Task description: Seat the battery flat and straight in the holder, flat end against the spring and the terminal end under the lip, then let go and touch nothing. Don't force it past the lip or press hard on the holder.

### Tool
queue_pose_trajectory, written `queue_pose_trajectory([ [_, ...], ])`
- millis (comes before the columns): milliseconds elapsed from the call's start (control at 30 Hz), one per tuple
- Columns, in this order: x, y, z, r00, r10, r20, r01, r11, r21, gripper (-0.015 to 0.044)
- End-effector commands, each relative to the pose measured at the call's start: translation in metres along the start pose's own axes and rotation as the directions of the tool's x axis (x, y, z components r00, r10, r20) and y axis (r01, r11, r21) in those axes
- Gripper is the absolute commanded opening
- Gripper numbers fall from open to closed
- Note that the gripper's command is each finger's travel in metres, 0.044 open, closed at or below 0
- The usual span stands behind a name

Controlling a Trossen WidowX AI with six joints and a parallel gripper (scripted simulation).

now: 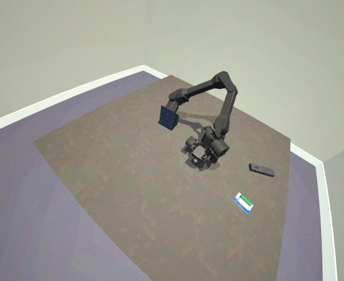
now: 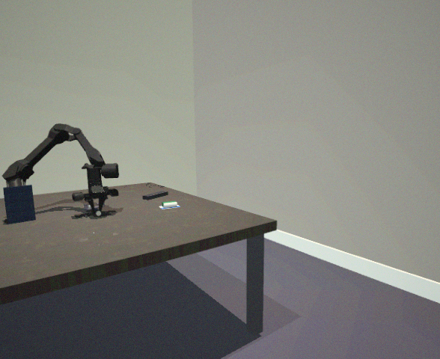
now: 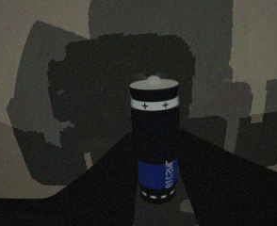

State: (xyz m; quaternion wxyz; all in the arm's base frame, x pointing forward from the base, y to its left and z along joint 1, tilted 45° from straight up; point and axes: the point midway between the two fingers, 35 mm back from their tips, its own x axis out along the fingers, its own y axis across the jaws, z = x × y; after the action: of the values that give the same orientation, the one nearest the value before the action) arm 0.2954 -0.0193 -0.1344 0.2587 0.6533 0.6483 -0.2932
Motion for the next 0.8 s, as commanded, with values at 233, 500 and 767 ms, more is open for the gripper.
queue_pose_trajectory([
  [233, -0.048, 0.0, 0.001, 1.0, 0.0, -0.002, 0.0, 1.0, 0.005, 0.0069],
  [500, -0.051, 0.002, -0.005, 1.0, 0.001, -0.001, -0.001, 0.997, -0.079, 0.0069],
  [767, -0.059, 0.01, -0.034, 1.0, 0.004, 0.002, -0.002, 0.859, -0.512, 0.0069],
])
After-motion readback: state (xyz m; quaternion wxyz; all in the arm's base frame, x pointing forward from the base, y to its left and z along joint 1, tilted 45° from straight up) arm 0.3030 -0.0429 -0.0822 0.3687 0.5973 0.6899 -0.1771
